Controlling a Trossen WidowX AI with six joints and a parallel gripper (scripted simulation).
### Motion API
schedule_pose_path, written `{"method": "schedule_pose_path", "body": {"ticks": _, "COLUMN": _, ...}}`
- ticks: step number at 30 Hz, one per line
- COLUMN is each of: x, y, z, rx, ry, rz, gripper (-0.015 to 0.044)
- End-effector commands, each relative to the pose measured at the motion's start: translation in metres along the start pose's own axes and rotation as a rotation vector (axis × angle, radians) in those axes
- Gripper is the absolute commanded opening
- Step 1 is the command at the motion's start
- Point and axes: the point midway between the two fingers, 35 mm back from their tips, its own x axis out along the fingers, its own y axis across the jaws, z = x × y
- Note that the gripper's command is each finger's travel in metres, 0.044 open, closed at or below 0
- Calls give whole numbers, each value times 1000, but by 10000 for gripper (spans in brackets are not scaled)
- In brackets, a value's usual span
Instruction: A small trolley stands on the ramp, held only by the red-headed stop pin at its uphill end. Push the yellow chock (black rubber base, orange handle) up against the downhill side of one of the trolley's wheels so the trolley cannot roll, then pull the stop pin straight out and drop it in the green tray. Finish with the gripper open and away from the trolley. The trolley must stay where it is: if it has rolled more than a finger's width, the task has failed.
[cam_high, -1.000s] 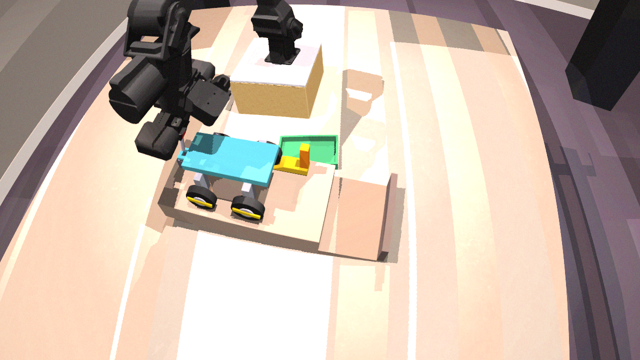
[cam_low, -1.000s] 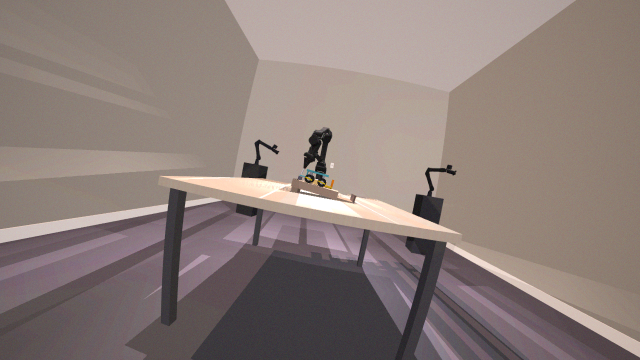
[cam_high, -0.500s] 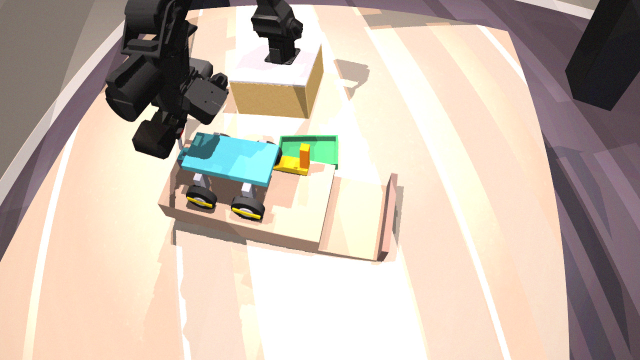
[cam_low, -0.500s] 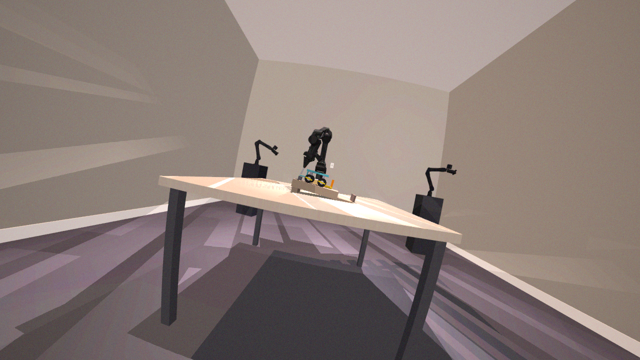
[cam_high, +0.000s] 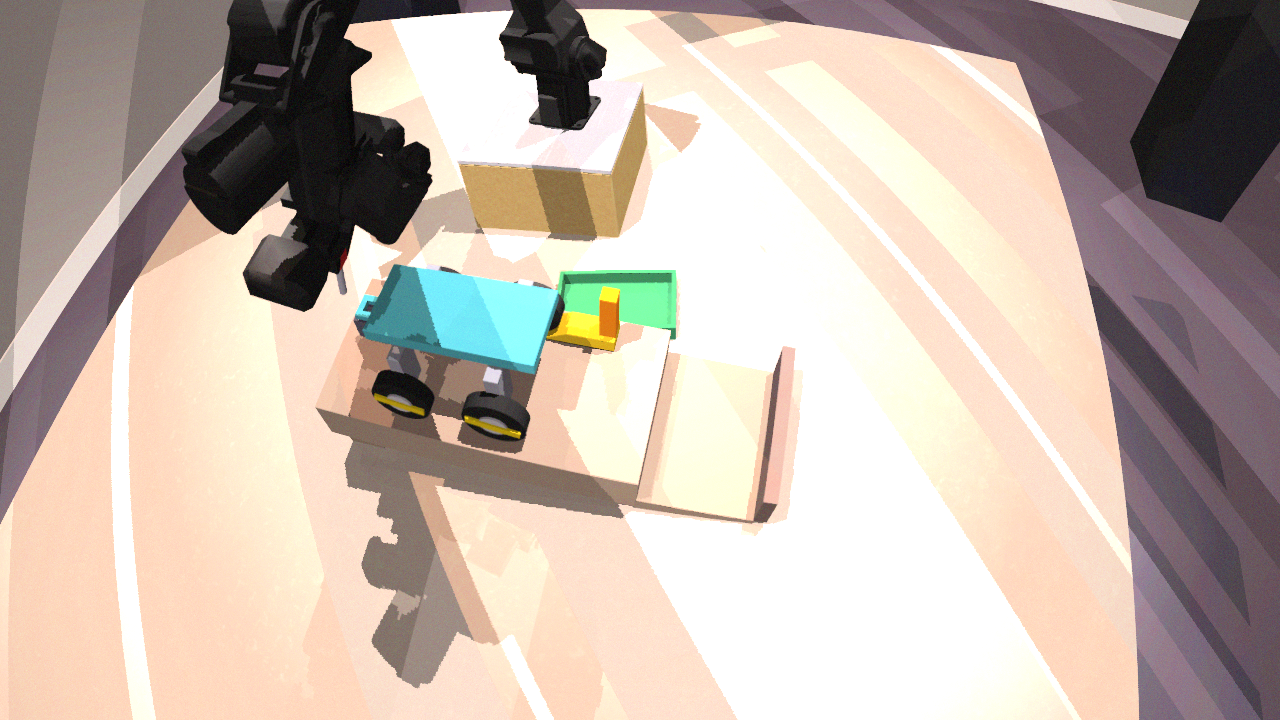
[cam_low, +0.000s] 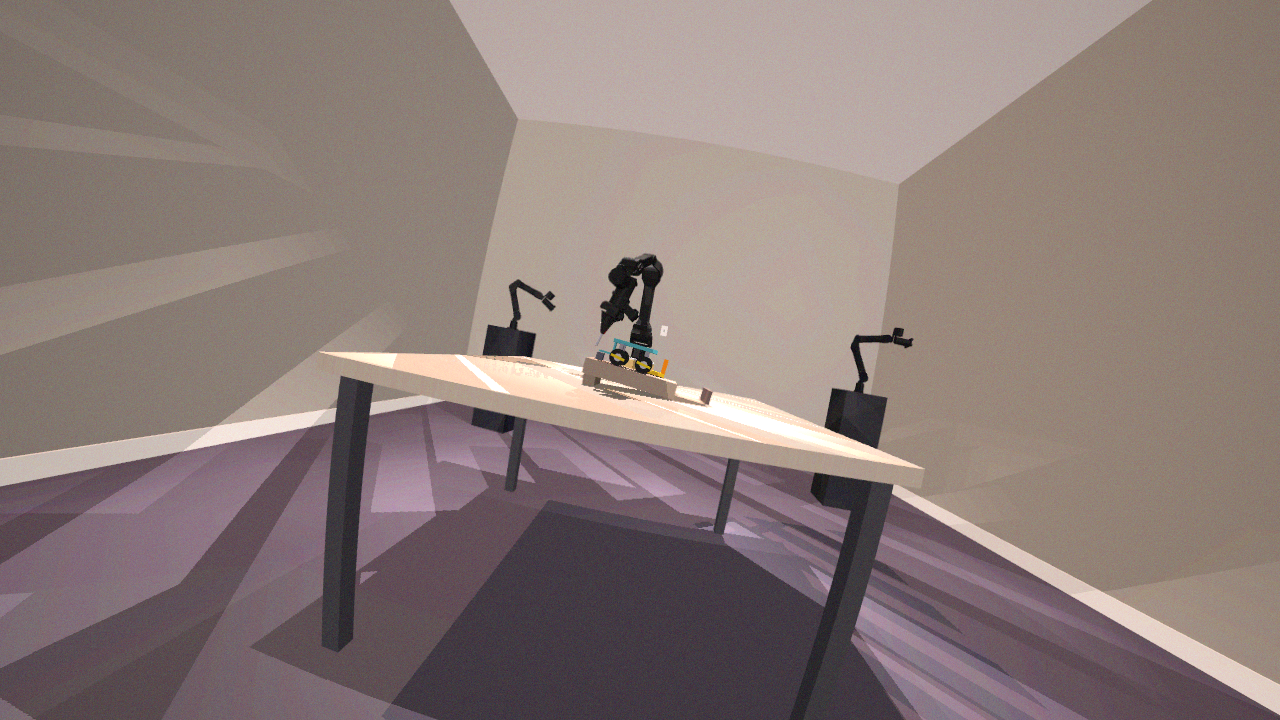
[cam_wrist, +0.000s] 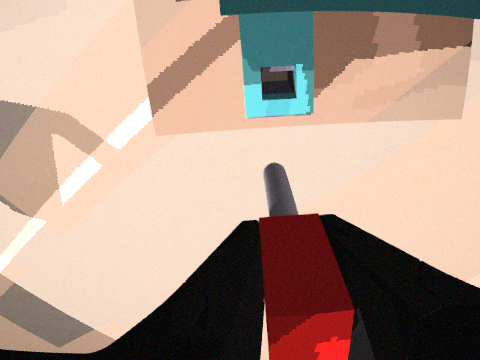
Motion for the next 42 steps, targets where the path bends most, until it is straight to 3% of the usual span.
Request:
{"method": "schedule_pose_path", "body": {"ticks": 1, "x": -2, "y": -4, "z": -7, "rx": 0, "ry": 5, "rz": -8, "gripper": 0}}
{"method": "schedule_pose_path", "body": {"ticks": 30, "x": 2, "y": 80, "z": -9, "rx": -2, "ry": 5, "rz": -1, "gripper": 0}}
{"method": "schedule_pose_path", "body": {"ticks": 42, "x": 0, "y": 80, "z": 16, "rx": -2, "ry": 3, "rz": -1, "gripper": 0}}
